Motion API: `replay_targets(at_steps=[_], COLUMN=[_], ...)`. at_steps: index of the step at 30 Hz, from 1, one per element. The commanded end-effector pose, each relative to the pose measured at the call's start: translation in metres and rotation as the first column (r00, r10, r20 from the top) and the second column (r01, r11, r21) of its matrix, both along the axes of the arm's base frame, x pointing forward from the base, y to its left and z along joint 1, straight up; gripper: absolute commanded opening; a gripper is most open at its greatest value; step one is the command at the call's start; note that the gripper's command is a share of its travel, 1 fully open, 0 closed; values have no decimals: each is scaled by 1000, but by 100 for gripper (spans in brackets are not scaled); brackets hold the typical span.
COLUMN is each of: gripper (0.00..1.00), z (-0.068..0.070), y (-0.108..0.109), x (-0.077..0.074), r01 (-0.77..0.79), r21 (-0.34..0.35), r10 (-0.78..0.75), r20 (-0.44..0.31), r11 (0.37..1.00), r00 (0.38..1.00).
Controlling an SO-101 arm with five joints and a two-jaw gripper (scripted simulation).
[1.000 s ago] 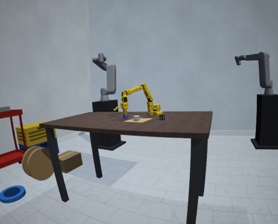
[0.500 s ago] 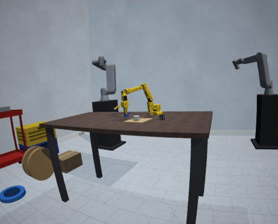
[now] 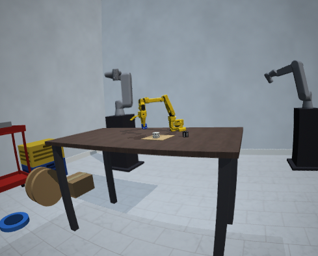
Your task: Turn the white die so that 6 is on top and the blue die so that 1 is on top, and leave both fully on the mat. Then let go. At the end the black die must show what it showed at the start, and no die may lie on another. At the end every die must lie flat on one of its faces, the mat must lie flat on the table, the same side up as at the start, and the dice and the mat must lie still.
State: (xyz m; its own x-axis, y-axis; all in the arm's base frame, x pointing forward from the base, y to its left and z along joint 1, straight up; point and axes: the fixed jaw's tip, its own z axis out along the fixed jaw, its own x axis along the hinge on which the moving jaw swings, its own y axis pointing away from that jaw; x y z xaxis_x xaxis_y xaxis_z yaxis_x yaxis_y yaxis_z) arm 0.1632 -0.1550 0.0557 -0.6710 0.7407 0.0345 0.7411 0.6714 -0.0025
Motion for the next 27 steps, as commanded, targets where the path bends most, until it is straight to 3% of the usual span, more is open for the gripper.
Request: replay_targets(at_steps=[1, 22, 27], gripper=[0, 0, 0], z=[17, 16, 16], y=[-3, -3, 8], x=[7, 7, 16], r01=[-2, -4, -64], r21=[-54, -54, -54], r10=[5, 7, 67], r20=[55, 55, 55], r11=[999, 999, 996], r00=[998, 998, 996])
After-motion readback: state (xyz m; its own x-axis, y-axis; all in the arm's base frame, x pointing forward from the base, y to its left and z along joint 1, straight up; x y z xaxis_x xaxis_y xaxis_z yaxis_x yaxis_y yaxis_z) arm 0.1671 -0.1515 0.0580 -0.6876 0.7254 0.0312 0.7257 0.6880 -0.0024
